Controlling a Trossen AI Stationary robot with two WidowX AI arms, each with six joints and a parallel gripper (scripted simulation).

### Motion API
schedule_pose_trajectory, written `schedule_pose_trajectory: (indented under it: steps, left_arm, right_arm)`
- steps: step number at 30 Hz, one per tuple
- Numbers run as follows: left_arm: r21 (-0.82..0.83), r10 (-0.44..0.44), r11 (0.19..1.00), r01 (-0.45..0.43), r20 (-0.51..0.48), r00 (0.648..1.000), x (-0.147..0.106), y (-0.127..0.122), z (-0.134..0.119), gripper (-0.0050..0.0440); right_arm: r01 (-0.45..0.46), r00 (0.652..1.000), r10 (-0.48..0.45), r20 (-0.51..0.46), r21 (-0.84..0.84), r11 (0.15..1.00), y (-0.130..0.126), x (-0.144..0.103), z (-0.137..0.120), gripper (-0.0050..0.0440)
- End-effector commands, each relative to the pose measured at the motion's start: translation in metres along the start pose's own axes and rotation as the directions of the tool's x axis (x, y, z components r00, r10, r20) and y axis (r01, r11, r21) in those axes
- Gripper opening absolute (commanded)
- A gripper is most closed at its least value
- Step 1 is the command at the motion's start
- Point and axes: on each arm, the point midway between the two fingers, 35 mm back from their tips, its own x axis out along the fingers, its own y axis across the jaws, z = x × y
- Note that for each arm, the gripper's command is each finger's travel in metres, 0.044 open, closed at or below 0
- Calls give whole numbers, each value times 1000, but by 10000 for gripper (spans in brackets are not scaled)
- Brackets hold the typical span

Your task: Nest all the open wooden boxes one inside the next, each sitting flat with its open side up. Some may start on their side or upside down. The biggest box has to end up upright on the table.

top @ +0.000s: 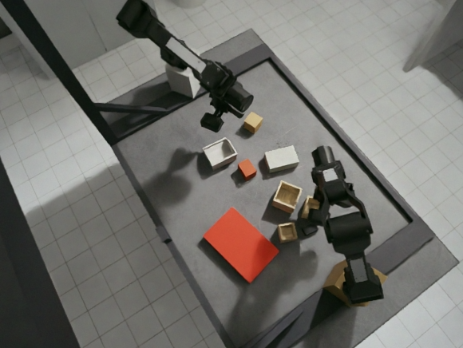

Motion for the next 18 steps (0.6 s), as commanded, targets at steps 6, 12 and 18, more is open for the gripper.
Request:
schedule_pose_trajectory:
  steps: [6, 12, 18]
  left_arm:
    - [8, -5, 1000, 5, 19, 1000, -5, -3, 3, 400]
    - [8, -5, 1000, 5, 19, 1000, -5, -3, 3, 400]
    - [8, -5, 1000, 5, 19, 1000, -5, -3, 3, 400]
  right_arm:
    - [-17, 1000, 16, -8, -5, 1000, 3, -4, -3, 400]
    - [-17, 1000, 16, -8, -5, 1000, 3, -4, -3, 400]
    - [-17, 1000, 16, -8, -38, 999, 3, -4, -3, 256]
